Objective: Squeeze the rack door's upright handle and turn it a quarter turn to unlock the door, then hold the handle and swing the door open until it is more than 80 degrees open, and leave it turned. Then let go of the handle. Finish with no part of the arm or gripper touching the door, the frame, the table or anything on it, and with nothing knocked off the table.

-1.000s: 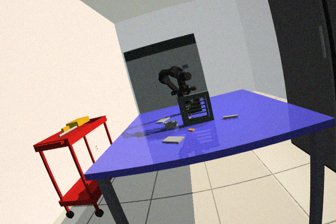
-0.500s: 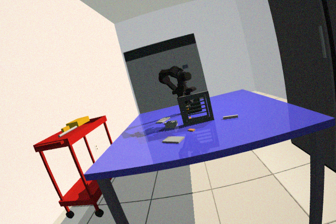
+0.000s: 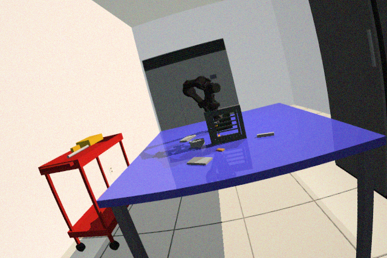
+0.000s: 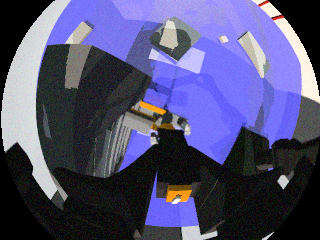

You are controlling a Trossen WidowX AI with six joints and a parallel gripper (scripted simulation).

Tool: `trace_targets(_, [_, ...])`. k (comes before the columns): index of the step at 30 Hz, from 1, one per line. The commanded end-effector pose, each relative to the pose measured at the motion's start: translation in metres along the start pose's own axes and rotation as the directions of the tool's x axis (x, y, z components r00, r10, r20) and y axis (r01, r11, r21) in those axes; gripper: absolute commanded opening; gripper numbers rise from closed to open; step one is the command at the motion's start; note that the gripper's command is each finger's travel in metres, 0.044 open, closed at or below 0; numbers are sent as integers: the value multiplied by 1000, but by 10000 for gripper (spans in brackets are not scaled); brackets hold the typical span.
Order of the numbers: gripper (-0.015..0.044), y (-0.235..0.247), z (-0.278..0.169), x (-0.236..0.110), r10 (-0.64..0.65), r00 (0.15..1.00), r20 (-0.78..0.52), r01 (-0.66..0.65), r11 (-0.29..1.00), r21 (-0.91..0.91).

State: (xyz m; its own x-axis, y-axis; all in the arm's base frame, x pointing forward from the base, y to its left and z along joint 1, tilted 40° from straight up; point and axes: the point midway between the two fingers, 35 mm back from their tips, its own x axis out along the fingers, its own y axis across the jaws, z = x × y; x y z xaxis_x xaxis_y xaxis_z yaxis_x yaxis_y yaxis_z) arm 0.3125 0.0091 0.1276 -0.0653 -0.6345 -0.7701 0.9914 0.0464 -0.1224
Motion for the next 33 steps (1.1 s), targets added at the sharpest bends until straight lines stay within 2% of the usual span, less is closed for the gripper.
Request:
trace_targets(1, [17, 0, 0, 1, -2, 1000, -2, 3, 981, 194])
trace_targets(11, [17, 0, 0, 1, -2, 1000, -2, 3, 794, 608])
trace_targets(28, [17, 0, 0, 1, -2, 1000, -2, 3, 789, 615])
trace_targets(33, [148, 0, 0, 1, -2, 1000, -2, 3, 789, 615])
